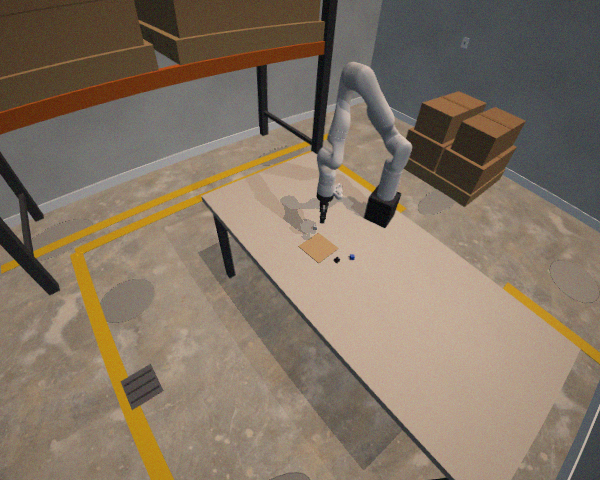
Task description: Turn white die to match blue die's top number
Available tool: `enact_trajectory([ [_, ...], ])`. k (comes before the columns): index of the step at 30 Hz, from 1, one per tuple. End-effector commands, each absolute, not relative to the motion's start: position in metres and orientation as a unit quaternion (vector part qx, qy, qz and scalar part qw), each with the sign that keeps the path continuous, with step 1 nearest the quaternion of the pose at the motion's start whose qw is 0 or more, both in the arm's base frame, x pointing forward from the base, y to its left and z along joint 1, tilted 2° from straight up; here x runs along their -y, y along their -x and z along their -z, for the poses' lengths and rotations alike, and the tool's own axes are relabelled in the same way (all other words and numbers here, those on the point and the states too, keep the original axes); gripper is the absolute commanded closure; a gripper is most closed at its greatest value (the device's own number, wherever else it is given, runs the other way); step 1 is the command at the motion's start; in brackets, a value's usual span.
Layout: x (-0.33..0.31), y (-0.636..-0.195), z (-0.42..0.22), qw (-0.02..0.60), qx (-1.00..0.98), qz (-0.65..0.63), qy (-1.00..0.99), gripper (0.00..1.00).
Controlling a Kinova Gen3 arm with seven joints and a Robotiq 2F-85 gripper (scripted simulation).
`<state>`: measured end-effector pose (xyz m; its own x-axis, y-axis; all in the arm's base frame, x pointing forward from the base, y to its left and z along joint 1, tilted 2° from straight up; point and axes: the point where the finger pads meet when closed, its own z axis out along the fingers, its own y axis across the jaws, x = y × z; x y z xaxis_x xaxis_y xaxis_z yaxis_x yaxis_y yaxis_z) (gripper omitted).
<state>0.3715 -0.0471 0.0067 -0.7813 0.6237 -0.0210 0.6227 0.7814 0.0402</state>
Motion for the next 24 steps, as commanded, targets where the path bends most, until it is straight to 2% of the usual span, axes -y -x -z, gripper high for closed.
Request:
enact_trajectory([
  [1, 0.089, -0.36, -0.005, 0.015, -0.93, -0.015, -0.366, 0.0],
  [6, 0.109, -0.353, -0.004, 0.016, -0.929, -0.015, -0.369, 0.0],
  [24, 0.11, -0.352, -0.004, 0.016, -0.929, -0.015, -0.369, 0.0],
])
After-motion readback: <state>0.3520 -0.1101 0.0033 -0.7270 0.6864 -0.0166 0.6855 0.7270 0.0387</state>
